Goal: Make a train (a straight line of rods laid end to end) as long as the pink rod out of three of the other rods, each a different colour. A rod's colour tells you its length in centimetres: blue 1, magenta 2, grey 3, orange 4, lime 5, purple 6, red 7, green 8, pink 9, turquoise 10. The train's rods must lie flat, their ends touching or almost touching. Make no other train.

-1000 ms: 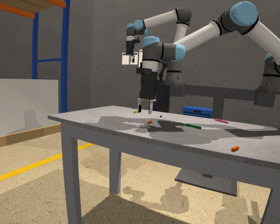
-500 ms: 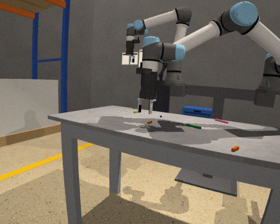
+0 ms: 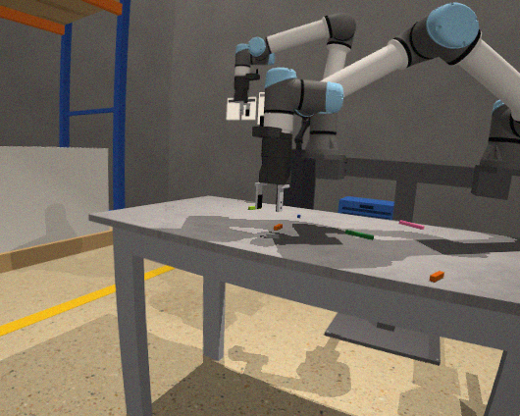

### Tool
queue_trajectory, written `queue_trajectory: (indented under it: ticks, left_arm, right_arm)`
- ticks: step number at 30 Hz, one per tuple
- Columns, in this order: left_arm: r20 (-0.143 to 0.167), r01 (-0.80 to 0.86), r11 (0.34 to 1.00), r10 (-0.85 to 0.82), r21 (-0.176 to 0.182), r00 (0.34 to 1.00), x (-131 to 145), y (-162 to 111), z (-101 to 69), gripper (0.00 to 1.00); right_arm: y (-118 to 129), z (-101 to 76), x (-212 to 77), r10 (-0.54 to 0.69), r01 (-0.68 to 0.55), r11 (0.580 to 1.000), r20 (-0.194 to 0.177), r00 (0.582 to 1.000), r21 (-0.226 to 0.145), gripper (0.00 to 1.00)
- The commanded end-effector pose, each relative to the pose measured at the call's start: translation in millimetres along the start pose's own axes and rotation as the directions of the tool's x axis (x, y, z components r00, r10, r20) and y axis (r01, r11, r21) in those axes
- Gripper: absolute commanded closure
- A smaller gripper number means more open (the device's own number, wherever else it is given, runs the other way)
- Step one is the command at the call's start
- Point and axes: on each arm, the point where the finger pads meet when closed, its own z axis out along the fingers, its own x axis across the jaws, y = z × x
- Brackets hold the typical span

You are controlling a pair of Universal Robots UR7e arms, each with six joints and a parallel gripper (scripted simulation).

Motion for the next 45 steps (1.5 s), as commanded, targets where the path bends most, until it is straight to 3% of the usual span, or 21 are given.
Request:
queue_trajectory:
  ticks: [1, 15, 23, 30, 32, 38, 45]
  left_arm:
    - [-0.003, -0.014, 1.000, 0.014, 0.002, 1.000, 3, 1, -1.7, 0.00]
    - [-0.003, -0.232, 0.973, 0.232, 0.003, 0.973, 29, 20, -1.8, 0.00]
    - [-0.002, -0.503, 0.864, 0.503, 0.003, 0.864, 62, 48, -1.8, 0.00]
    - [-0.001, -0.756, 0.655, 0.756, 0.004, 0.655, 97, 84, -1.9, 0.00]
    - [-0.001, -0.756, 0.655, 0.756, 0.004, 0.655, 97, 84, -1.9, 0.00]
    - [0.000, -0.918, 0.397, 0.918, 0.004, 0.397, 126, 121, -1.9, 0.00]
    - [0.001, -0.998, 0.065, 0.998, 0.004, 0.065, 154, 164, -1.9, 0.00]
  right_arm:
    - [1, -0.5, 0, 0.000, 0.000, 1.000, -0.001, 1.000, -0.002, 0.00]
    - [1, -0.5, 0, 0.000, 0.000, 1.000, -0.001, 1.000, -0.002, 0.00]
    - [1, -0.5, 0, 0.000, 0.000, 1.000, -0.001, 1.000, -0.002, 0.00]
    - [1, -0.5, 0, 0.000, 0.000, 1.000, -0.001, 1.000, -0.002, 0.00]
    - [1, -0.5, 0, 0.000, 0.000, 1.000, -0.001, 1.000, -0.002, 0.00]
    - [1, -0.5, 0, 0.000, 0.000, 1.000, -0.001, 1.000, -0.002, 0.00]
    - [1, -0.5, 0, 0.000, 0.000, 1.000, -0.001, 1.000, -0.002, 0.00]
